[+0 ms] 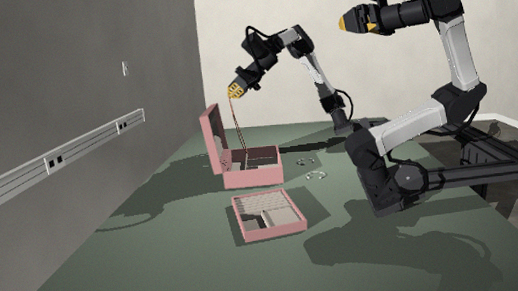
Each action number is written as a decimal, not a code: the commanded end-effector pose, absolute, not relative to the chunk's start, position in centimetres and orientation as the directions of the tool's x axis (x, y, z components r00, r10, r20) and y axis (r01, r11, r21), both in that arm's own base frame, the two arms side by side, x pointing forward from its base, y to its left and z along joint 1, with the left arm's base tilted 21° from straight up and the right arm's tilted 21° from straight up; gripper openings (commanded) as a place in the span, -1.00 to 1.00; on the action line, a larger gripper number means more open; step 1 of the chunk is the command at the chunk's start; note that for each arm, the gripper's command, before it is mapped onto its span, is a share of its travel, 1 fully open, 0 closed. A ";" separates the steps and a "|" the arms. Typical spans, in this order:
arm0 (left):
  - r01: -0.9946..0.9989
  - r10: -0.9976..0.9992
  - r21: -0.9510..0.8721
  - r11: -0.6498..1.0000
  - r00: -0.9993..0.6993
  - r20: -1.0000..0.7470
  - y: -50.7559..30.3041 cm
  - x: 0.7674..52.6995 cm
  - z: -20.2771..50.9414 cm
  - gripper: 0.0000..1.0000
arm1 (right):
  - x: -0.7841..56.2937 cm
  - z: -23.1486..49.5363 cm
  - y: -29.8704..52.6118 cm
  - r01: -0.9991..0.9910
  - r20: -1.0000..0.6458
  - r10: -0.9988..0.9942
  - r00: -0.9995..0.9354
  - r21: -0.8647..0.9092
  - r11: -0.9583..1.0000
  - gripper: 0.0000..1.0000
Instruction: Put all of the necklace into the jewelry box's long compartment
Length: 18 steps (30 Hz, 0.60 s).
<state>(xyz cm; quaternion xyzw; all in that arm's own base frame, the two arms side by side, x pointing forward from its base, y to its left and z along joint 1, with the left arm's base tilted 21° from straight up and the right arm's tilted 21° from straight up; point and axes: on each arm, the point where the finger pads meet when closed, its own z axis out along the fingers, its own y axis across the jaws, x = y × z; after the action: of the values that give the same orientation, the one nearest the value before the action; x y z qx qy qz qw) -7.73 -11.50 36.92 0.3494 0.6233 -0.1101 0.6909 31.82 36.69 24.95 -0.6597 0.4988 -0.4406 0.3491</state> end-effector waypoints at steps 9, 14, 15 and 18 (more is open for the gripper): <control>0.581 0.285 0.372 0.724 0.240 -0.928 -11.6 -8.0 37.6 1.00 | 34.0 21.3 36.5 -0.338 0.214 -0.969 0.124 -0.909 -0.244 -1.00; 0.581 0.285 0.372 0.724 0.240 -0.928 -11.6 -8.0 37.6 1.00 | 34.6 19.7 35.9 -0.344 0.225 -0.967 0.121 -0.904 -0.253 -1.00; 0.581 0.285 0.372 0.724 0.240 -0.928 -11.6 -8.0 37.6 1.00 | 34.6 19.5 35.8 -0.345 0.226 -0.967 0.120 -0.904 -0.254 -1.00; 0.582 0.284 0.359 0.730 0.220 -0.933 -11.6 -7.8 37.3 1.00 | 34.8 18.8 35.5 -0.350 0.233 -0.965 0.117 -0.900 -0.260 -1.00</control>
<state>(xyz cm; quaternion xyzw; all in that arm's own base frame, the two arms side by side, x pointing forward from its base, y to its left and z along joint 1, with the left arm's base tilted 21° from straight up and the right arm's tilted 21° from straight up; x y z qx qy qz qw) -7.83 -11.51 36.89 0.3497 0.6218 -0.1092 0.6922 34.35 34.83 18.47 -0.6681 0.4974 -0.4456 0.3280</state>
